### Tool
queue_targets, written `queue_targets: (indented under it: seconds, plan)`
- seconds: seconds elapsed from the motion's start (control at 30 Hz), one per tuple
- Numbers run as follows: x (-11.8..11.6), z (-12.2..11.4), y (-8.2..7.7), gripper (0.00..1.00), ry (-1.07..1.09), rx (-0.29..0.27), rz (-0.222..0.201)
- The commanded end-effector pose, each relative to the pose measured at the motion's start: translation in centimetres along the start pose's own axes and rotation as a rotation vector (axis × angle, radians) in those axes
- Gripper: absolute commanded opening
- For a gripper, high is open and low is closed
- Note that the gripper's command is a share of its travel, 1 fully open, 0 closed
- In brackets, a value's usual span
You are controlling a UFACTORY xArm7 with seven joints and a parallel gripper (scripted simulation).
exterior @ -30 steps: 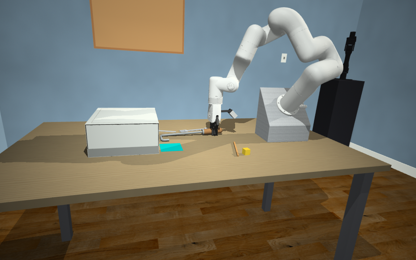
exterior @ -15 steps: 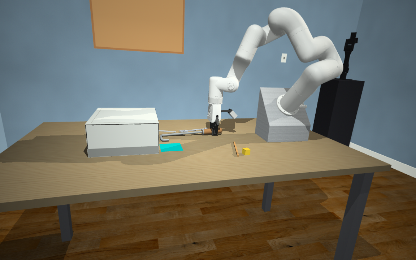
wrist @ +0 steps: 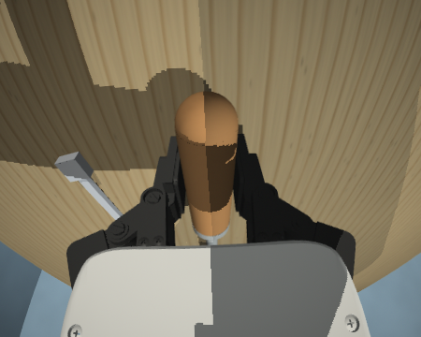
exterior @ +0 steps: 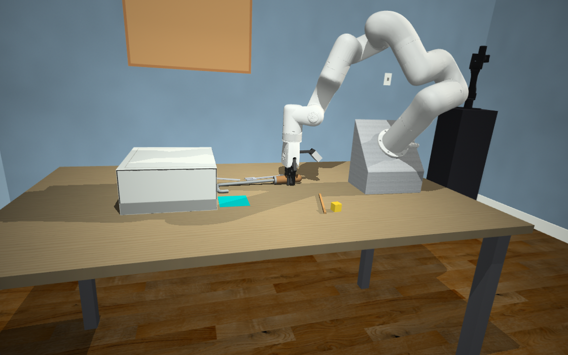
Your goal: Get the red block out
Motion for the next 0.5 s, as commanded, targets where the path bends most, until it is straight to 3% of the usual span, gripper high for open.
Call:
queue_targets:
  seconds: [0.0, 0.47]
  plan:
    - [-0.1, -0.6, -0.2, 0.0, 0.0, -0.004, 0.003]
    - [-0.2, -2.9, -0.2, 0.0, 0.0, -0.004, 0.003]
Point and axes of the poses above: the point where the finger pads meet when closed, its own y axis out along the fingers, its own x axis across the jaws, z = x × y, the point moved 7 cm from there along -y, back along the fingers, and after that the axes turned 3 degrees about -y, right-handed, at the moved point
